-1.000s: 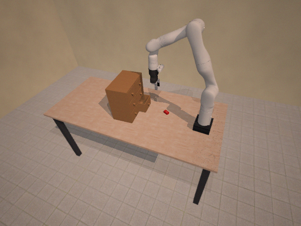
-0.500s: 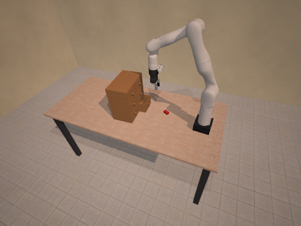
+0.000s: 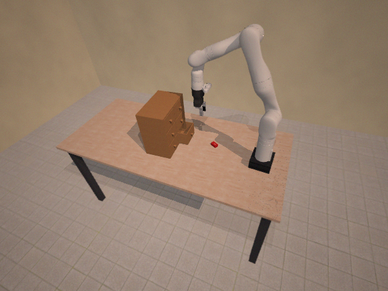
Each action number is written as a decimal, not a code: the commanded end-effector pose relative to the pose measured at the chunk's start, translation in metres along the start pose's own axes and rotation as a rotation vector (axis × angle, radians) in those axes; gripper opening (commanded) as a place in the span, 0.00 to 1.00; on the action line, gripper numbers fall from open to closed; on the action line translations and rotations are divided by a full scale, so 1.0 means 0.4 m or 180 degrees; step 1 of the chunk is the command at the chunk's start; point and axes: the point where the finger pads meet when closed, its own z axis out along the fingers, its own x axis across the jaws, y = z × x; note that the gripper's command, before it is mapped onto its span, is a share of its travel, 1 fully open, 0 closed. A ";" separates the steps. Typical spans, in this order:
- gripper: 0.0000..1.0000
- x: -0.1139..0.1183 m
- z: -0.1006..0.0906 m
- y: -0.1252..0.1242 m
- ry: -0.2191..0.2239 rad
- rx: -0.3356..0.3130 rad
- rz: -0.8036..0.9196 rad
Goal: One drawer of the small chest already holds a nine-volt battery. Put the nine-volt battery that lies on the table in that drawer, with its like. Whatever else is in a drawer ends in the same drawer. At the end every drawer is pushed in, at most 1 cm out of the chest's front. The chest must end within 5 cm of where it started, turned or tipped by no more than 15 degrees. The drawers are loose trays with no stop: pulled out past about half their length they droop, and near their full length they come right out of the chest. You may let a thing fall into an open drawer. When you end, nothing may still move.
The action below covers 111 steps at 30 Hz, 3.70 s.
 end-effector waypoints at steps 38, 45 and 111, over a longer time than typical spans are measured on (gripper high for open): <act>1.00 0.000 -0.002 0.001 -0.0002 -0.0006 0.0000; 1.00 0.000 -0.002 0.001 -0.0002 -0.0006 0.0000; 1.00 0.016 0.289 -0.132 0.0000 -0.0007 0.1129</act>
